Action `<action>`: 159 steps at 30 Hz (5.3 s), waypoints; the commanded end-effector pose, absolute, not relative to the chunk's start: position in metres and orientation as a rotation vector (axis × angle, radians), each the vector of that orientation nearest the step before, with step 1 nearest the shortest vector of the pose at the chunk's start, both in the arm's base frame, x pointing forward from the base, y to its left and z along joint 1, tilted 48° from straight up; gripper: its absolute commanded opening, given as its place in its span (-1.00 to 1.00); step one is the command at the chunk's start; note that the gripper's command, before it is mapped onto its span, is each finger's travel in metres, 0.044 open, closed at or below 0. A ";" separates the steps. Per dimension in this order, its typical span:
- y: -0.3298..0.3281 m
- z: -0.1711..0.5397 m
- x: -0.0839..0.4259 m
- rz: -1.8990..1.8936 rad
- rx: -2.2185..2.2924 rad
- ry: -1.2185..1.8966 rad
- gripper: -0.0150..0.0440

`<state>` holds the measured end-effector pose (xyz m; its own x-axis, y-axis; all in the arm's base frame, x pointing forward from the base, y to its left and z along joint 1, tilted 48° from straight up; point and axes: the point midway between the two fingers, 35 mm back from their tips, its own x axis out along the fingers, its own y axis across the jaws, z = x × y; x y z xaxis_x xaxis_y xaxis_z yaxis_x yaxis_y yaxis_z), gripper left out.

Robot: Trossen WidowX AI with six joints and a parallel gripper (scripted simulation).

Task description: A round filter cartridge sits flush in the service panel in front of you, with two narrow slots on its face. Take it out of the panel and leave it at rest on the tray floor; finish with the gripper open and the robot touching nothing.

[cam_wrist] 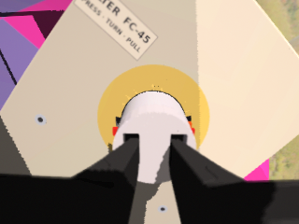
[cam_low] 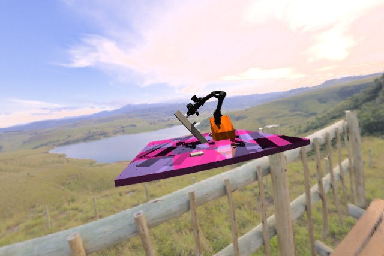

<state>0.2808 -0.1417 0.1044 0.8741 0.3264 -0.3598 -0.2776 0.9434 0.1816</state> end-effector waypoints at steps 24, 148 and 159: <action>-0.124 0.092 0.240 0.301 0.108 0.387 -0.49; -0.088 0.063 0.255 0.329 0.778 0.887 -0.49; -0.112 0.080 0.254 0.322 0.775 0.892 -0.49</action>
